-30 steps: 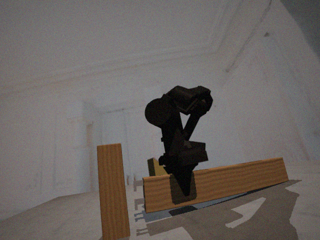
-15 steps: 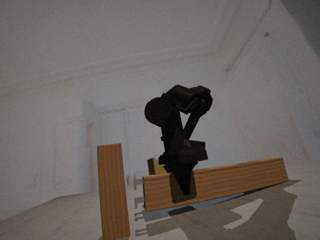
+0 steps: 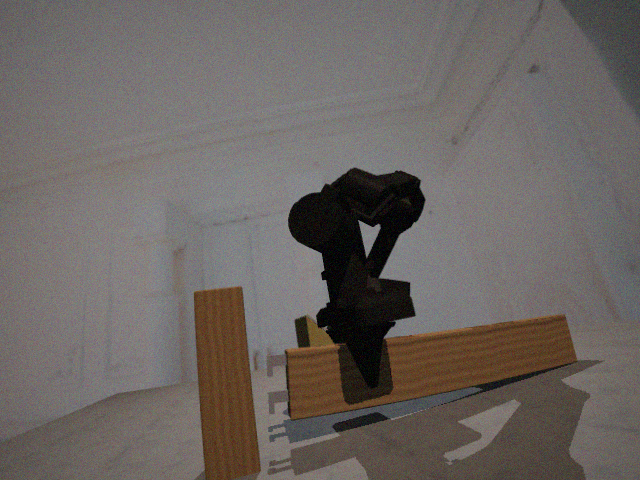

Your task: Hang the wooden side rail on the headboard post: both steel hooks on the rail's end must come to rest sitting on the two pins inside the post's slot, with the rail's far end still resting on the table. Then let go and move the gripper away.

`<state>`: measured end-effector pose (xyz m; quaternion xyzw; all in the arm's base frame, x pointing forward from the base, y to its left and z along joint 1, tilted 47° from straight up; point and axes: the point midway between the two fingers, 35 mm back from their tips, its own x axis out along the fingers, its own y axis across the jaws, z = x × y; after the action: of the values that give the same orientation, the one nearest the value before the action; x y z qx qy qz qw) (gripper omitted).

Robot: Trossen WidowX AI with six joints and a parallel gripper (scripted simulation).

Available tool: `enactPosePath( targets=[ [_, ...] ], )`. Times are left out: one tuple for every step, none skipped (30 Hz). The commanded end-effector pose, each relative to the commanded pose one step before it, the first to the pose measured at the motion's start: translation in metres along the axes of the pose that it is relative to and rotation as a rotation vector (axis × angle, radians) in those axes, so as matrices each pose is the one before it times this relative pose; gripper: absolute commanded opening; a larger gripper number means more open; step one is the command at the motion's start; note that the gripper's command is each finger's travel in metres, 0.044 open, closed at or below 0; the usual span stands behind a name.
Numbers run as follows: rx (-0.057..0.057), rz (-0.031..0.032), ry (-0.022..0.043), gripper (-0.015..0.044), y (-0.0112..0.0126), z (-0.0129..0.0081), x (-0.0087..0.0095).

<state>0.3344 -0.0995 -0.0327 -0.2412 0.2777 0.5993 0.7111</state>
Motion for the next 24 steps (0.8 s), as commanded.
enactPosePath(
  targets=[
    [-0.0063, -0.02129, 0.00782, 0.0000, -0.00350, -0.00170, -0.00875],
    [0.0000, 0.00000, 0.00001, 0.0000, 0.00000, 0.00000, -0.00017],
    [0.0000, 0.00000, 0.00001, 0.0000, 0.00000, 0.00000, -0.00017],
    [0.0000, 0.00000, 0.00001, 0.0000, 0.00000, 0.00000, -0.00017],
    [0.0000, 0.00000, 0.00001, 0.0000, 0.00000, 0.00000, -0.00017],
    [0.0000, 0.00000, 0.00001, 0.0000, 0.00000, 0.00000, -0.00017],
    [0.0000, 0.00000, 0.00001, 0.0000, 0.00000, 0.00000, -0.00017],
    [0.0000, 0.00000, 0.00001, 0.0000, 0.00000, 0.00000, -0.00017],
    [0.0000, 0.00000, 0.00001, 0.0000, 0.00000, 0.00000, -0.00017],
    [0.0000, 0.00000, 0.00001, 0.0000, 0.00000, 0.00000, -0.00017],
    [0.0000, 0.00000, 0.00000, 0.0000, 0.00000, 0.00000, 0.00000],
    [0.0000, 0.00000, 0.00000, 0.0000, -0.00004, -0.00004, 0.00002],
    [0.0000, 0.00000, 0.00000, 0.0000, -0.00008, -0.00008, 0.00005],
    [0.0000, -0.00001, 0.00000, 0.0000, -0.00011, -0.00010, 0.00011],
    [0.0000, -0.00001, 0.00000, 0.0000, -0.00011, -0.00011, 0.00011],
    [0.0000, -0.00001, 0.00000, 0.0000, -0.00011, -0.00011, 0.00011],
    [0.0000, -0.00001, 0.00000, 0.0000, -0.00011, -0.00011, 0.00011],
    [0.0000, -0.00001, 0.00000, 0.0000, -0.00011, -0.00011, 0.00011],
    [0.0000, -0.00001, 0.00000, 0.0000, -0.00011, -0.00011, 0.00011],
    [0.0000, -0.00001, 0.00000, 0.0000, -0.00011, -0.00011, 0.00011],
    [0.0000, -0.00001, 0.00000, 0.0000, -0.00011, -0.00011, 0.00011],
    [0.0000, -0.00001, 0.00000, 0.0000, -0.00011, -0.00011, 0.00011],
    [0.0000, -0.00001, 0.00000, 0.0000, -0.00011, -0.00011, 0.00011],
    [0.0000, -0.00001, 0.00000, 0.0000, -0.00011, -0.00011, 0.00011]
  ],
)
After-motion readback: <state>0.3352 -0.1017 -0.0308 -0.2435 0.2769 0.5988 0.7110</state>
